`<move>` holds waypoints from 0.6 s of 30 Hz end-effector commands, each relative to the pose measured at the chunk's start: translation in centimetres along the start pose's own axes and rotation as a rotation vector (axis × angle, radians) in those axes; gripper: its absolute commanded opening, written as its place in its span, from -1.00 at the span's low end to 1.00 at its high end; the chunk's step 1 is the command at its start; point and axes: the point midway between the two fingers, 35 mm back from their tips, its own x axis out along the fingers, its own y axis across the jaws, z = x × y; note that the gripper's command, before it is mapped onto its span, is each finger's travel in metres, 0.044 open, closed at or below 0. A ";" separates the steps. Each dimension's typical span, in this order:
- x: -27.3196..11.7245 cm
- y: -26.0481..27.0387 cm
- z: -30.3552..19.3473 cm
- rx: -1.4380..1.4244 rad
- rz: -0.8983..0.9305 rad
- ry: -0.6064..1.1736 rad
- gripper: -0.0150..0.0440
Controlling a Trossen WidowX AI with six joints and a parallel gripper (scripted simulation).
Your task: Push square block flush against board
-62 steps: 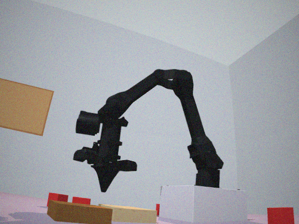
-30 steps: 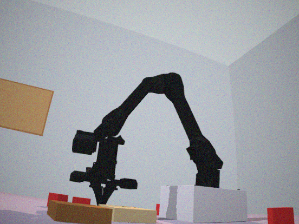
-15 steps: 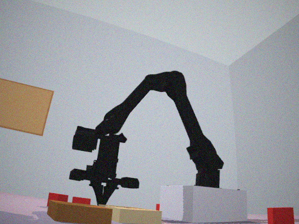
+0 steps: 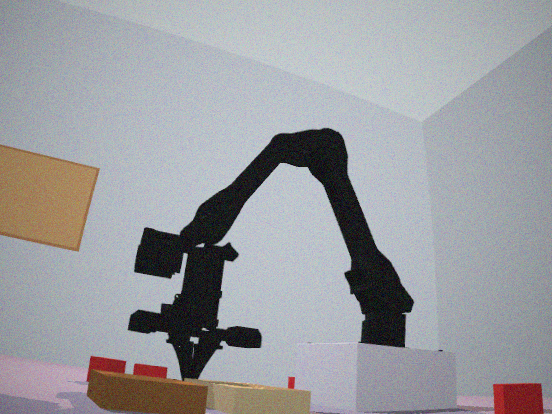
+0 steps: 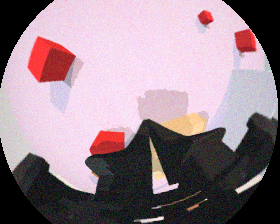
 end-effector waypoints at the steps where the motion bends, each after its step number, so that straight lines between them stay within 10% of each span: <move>1: 0.2 -0.4 -0.1 0.000 -0.012 0.009 -0.49; 18: 0.2 -0.1 2.7 0.001 -0.012 0.007 -0.49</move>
